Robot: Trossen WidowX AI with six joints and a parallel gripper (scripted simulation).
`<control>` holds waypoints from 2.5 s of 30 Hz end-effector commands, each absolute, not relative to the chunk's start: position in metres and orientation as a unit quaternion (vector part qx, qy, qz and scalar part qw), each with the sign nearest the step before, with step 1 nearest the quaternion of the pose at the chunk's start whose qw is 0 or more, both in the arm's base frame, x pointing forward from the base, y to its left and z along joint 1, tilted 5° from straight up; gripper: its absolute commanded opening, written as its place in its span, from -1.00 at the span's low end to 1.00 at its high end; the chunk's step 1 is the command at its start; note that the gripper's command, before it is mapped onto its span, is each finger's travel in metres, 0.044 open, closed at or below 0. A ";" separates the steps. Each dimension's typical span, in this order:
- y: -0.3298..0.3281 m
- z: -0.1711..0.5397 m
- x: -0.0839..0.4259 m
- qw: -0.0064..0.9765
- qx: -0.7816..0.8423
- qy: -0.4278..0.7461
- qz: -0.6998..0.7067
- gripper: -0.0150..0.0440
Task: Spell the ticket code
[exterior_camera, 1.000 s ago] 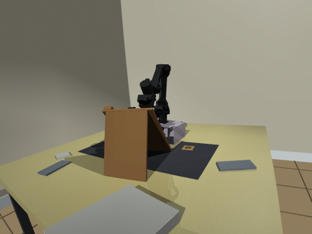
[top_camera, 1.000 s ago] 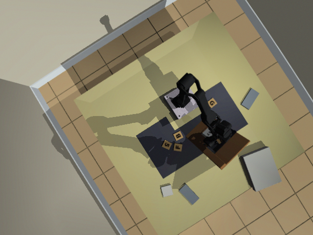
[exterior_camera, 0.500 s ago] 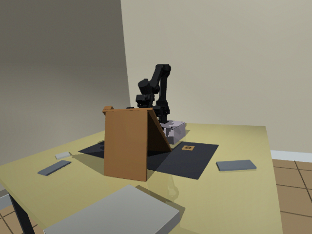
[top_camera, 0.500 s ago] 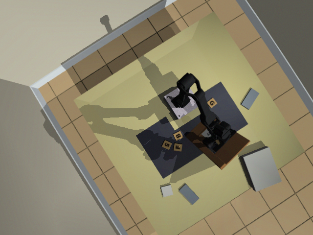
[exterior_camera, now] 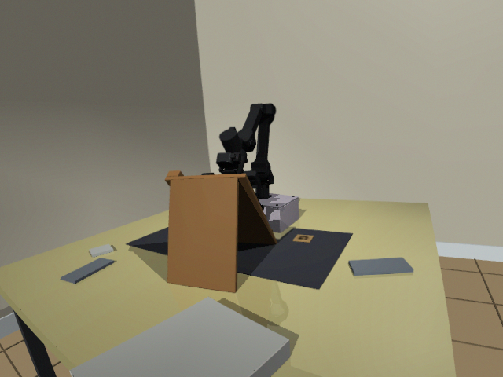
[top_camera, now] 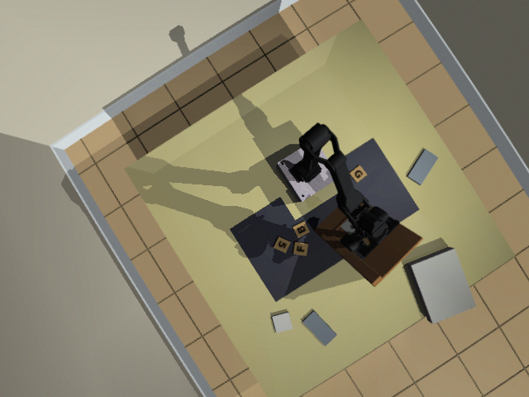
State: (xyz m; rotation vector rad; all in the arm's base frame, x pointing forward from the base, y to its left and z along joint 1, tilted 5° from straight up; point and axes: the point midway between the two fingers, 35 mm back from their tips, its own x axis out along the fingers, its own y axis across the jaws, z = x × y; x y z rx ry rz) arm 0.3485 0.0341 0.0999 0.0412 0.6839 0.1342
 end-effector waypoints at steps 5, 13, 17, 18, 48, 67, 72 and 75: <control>0.030 0.099 0.349 0.940 0.019 0.335 0.067 -0.49; 0.025 0.098 0.350 0.940 0.019 0.335 0.067 -0.49; 0.023 0.098 0.350 0.940 0.019 0.335 0.067 -0.49; 0.022 0.098 0.350 0.940 0.019 0.335 0.067 -0.49; 0.005 0.097 0.352 0.940 0.018 0.335 0.066 -0.49; 0.003 0.102 0.346 0.940 0.018 0.335 0.066 0.51; 0.003 0.104 0.344 0.940 0.018 0.335 0.066 0.51; 0.002 0.107 0.343 0.940 0.018 0.335 0.066 0.51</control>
